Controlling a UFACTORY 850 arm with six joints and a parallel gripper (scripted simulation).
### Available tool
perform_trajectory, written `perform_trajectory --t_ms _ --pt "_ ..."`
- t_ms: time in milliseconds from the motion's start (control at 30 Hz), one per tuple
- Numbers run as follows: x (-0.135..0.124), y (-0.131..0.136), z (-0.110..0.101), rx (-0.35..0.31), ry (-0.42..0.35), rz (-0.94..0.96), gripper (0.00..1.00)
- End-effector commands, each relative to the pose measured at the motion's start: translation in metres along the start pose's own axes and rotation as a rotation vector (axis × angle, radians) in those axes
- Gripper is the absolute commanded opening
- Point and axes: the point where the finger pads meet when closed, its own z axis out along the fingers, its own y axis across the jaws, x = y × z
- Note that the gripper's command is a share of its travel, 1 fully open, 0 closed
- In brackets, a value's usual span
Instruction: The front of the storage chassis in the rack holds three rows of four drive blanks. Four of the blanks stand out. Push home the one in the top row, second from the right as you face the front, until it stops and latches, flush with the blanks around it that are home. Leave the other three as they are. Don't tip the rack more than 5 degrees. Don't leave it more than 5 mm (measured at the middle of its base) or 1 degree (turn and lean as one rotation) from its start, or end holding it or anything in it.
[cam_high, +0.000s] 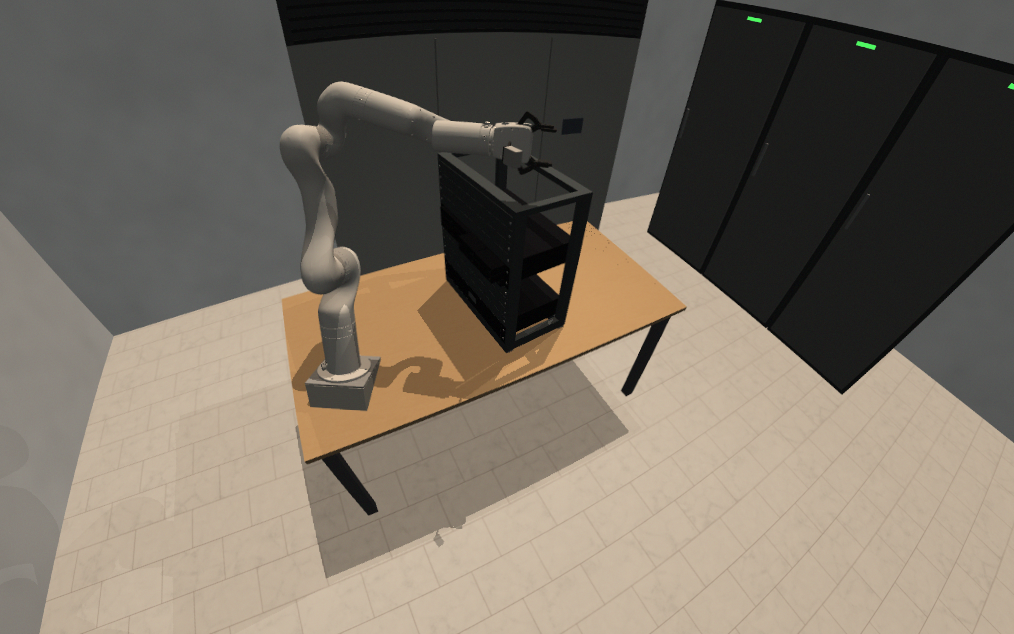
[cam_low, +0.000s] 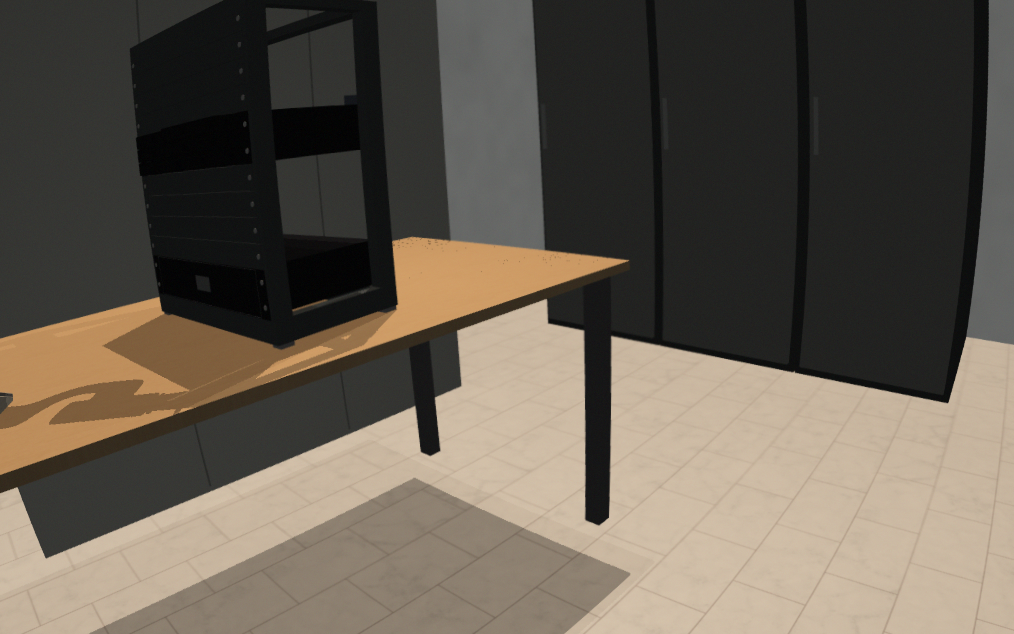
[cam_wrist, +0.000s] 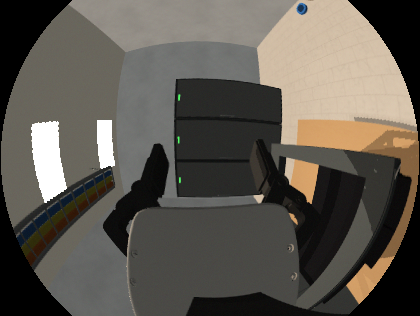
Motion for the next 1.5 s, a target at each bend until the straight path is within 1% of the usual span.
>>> perform_trajectory --t_ms 0,33,67,133,233,333,367,400,433,500,533,567,600,667,700,733,800,900,933,967,1000,1067,1100,1133,1167,1233,1267,1300,1367,1467 --pt "0.043 0.024 0.0 -0.069 0.089 0.052 1.0" --pt "0.056 0.033 -0.001 -0.091 0.115 0.071 1.0" --pt "0.056 0.033 -0.001 -0.091 0.115 0.071 1.0" --pt "0.081 0.049 -0.004 -0.135 0.165 0.109 1.0" --pt "0.081 0.049 -0.004 -0.135 0.165 0.109 1.0" --pt "0.116 0.075 -0.011 -0.199 0.239 0.169 1.0" --pt "0.116 0.075 -0.011 -0.199 0.239 0.169 1.0" --pt "0.127 0.083 -0.015 -0.221 0.263 0.19 1.0" --pt "0.127 0.083 -0.015 -0.221 0.263 0.19 1.0" --pt "0.149 0.1 -0.022 -0.263 0.309 0.234 1.0" --pt "0.149 0.1 -0.022 -0.263 0.309 0.234 1.0" --pt "0.158 0.11 -0.026 -0.285 0.331 0.256 1.0" --pt "0.158 0.11 -0.026 -0.285 0.331 0.256 1.0" --pt "0.172 0.133 -0.032 -0.338 0.366 0.297 1.0" --pt "0.172 0.133 -0.032 -0.338 0.366 0.297 1.0" --pt "0.178 0.145 -0.035 -0.364 0.383 0.318 1.0" --pt "0.178 0.145 -0.035 -0.364 0.383 0.318 1.0" --pt "0.195 0.18 -0.047 -0.443 0.432 0.383 1.0" --pt "0.195 0.18 -0.047 -0.443 0.432 0.383 1.0" --pt "0.2 0.191 -0.052 -0.468 0.447 0.405 1.0" --pt "0.2 0.191 -0.052 -0.468 0.447 0.405 1.0" --pt "0.209 0.213 -0.061 -0.519 0.477 0.451 1.0" --pt "0.209 0.213 -0.061 -0.519 0.477 0.451 1.0" --pt "0.213 0.224 -0.066 -0.545 0.492 0.474 1.0" --pt "0.213 0.224 -0.066 -0.545 0.492 0.474 1.0" --pt "0.22 0.245 -0.076 -0.594 0.519 0.521 1.0" --pt "0.22 0.245 -0.076 -0.594 0.519 0.521 1.0" --pt "0.223 0.255 -0.082 -0.619 0.532 0.545 1.0" --pt "0.223 0.255 -0.082 -0.619 0.532 0.545 1.0" --pt "0.23 0.285 -0.098 -0.691 0.568 0.619 1.0"
